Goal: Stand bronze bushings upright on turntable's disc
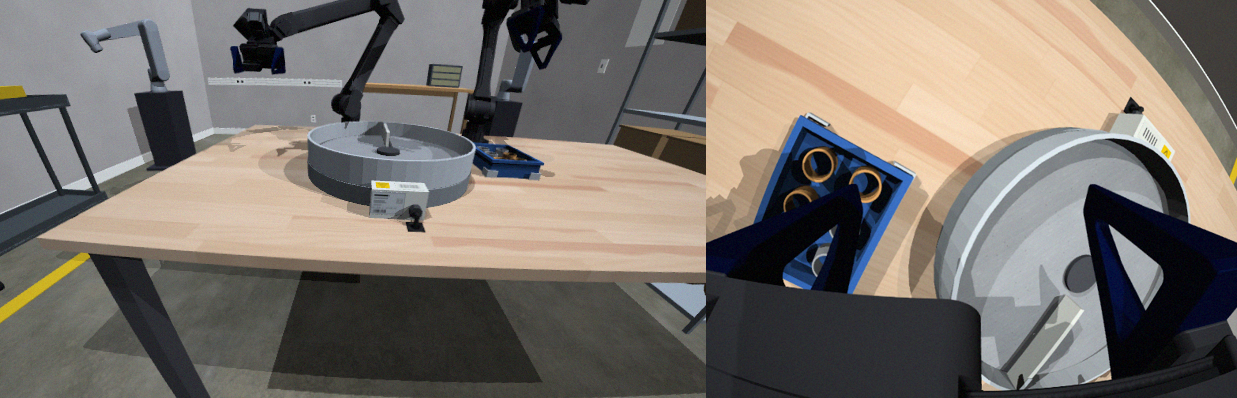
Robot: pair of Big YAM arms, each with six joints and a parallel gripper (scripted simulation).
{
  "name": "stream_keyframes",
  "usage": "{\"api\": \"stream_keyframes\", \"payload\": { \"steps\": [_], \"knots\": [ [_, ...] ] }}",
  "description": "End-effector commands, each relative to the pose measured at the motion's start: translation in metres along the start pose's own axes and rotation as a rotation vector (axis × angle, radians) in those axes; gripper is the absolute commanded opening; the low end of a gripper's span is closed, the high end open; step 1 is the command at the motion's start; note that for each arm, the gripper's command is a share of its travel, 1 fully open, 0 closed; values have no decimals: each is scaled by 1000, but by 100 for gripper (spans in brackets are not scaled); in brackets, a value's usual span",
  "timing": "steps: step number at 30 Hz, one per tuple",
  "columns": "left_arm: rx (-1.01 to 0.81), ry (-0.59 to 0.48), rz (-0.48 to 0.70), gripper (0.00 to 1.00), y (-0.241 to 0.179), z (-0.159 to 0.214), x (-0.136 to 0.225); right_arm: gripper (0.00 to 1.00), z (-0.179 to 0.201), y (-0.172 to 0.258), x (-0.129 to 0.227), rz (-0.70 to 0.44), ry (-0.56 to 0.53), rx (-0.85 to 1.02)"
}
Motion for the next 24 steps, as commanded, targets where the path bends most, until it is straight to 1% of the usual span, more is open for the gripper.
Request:
{"api": "stream_keyframes", "payload": {
  "steps": [1,5,10,12,17,20,24],
  "knots": [
    [30,-102,34,100,25,-42,12,100,-18,-6,4,13,-22,36],
    [91,-205,21,100,71,-86,13,100,-18,-6,4,13,-22,36],
    [170,-367,-27,100,151,-140,26,100,-18,-6,4,13,-22,36],
    [170,-367,-27,100,151,-140,26,100,-18,-6,4,13,-22,36],
    [241,-549,-122,100,250,-180,54,100,-18,-6,4,13,-22,36],
    [269,-635,-184,100,299,-190,72,100,-18,-6,4,13,-22,36],
    [305,-762,-300,100,377,-195,107,100,-18,-6,4,13,-22,36]
  ]
}}
Point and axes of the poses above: on each arm, the point where the finger pads meet when closed, its own x axis back along the fingers, its own y axis across the jaws, z = x × y, the point moved 6 cm from there along x, back along the fingers, and after that the axes turned 5 degrees about -x, right-handed, at the moved point
